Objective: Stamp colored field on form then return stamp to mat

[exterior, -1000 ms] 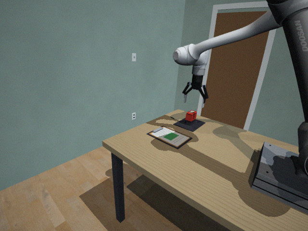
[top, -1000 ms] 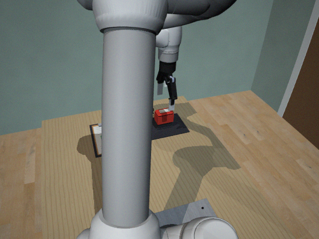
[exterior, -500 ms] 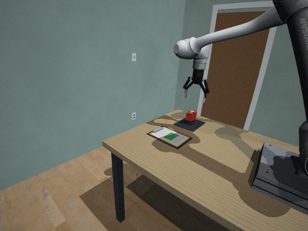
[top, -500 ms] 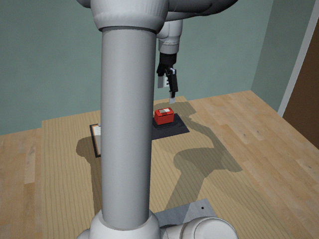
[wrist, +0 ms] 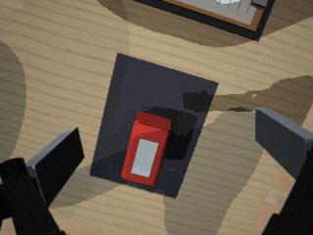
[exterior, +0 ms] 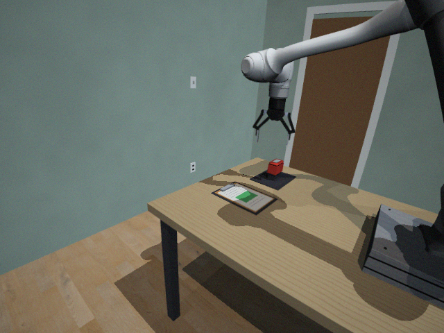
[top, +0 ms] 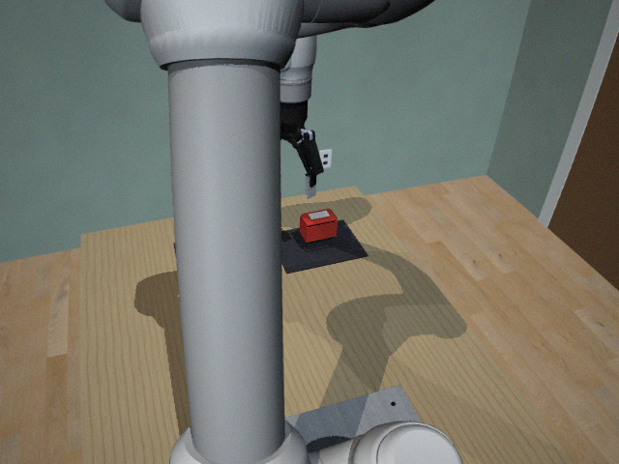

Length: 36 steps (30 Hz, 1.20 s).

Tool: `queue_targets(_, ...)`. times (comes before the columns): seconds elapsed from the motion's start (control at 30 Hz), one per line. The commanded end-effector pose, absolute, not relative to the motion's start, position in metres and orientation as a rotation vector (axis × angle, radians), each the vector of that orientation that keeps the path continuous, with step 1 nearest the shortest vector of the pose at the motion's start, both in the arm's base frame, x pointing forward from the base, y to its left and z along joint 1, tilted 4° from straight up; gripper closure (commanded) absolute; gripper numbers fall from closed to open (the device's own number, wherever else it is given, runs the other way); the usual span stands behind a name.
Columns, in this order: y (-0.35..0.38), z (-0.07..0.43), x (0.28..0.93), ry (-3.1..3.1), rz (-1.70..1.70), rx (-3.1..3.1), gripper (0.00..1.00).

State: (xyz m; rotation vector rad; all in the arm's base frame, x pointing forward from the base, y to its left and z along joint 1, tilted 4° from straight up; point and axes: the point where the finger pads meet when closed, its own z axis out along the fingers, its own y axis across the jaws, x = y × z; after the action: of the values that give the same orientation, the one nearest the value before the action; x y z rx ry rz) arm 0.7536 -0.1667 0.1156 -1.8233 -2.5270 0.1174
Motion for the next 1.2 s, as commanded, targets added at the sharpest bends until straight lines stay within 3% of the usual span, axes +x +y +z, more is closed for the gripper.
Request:
queue_targets(0.0, -0.115, 0.114, 0.759, -2.698, 0.104, -1.545, 0.0)
queue_targets(0.33, 0.047, 0.107, 0.752, -3.045, 0.093, -0.513, 0.0)
queue_targets(0.5, 0.053, 0.107, 0.752, -3.081, 0.065, 0.01, 0.0)
queue_targets(0.67, 0.052, 0.1, 0.752, -3.08, 0.063, 0.025, 0.0)
queue_targets(0.87, 0.049, 0.022, 0.747, -3.08, 0.063, 0.025, 0.0)
queue_targets(1.17, 0.049, 0.021, 0.747, -3.08, 0.063, 0.025, 0.0)
